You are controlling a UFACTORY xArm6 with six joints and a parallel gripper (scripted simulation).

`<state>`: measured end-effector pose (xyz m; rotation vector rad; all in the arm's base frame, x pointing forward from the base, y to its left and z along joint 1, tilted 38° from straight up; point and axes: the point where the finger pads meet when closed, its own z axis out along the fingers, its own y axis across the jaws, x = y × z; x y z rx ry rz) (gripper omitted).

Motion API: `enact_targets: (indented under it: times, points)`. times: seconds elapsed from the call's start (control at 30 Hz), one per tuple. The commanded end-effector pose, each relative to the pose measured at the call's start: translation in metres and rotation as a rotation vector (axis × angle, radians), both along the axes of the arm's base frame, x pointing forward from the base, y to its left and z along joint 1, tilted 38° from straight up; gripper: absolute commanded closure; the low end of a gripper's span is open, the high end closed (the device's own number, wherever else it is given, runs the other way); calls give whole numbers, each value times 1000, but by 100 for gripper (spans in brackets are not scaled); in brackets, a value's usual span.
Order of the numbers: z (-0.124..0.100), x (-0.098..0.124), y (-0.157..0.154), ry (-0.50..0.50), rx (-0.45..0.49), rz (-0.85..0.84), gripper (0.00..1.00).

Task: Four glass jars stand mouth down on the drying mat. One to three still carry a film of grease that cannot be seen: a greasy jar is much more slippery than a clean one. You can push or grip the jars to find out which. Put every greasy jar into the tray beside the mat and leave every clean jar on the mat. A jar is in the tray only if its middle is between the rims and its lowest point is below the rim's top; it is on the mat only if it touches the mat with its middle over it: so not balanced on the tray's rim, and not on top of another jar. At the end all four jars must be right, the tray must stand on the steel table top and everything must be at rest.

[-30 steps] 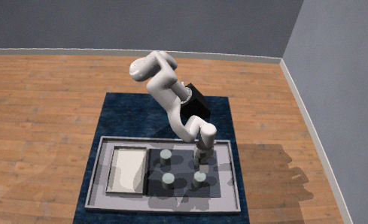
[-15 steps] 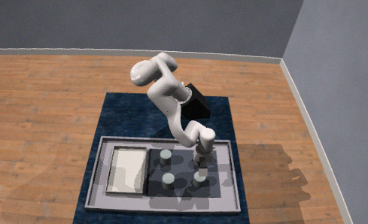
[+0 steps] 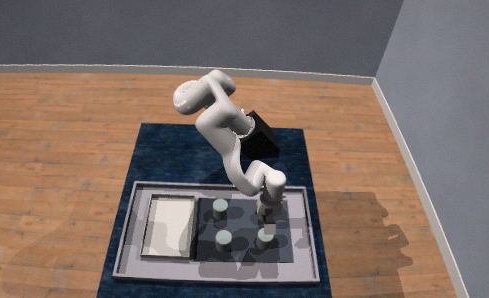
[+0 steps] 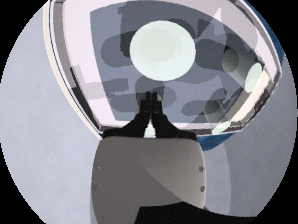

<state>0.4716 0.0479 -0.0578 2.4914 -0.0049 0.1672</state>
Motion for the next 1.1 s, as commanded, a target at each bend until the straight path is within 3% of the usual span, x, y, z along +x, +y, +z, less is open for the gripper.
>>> enact_targets:
  times: [0.0, 1.07]
  points:
    - [1, 0, 1, -3, 2, 1, 100]
    - [1, -3, 1, -3, 2, 1, 100]
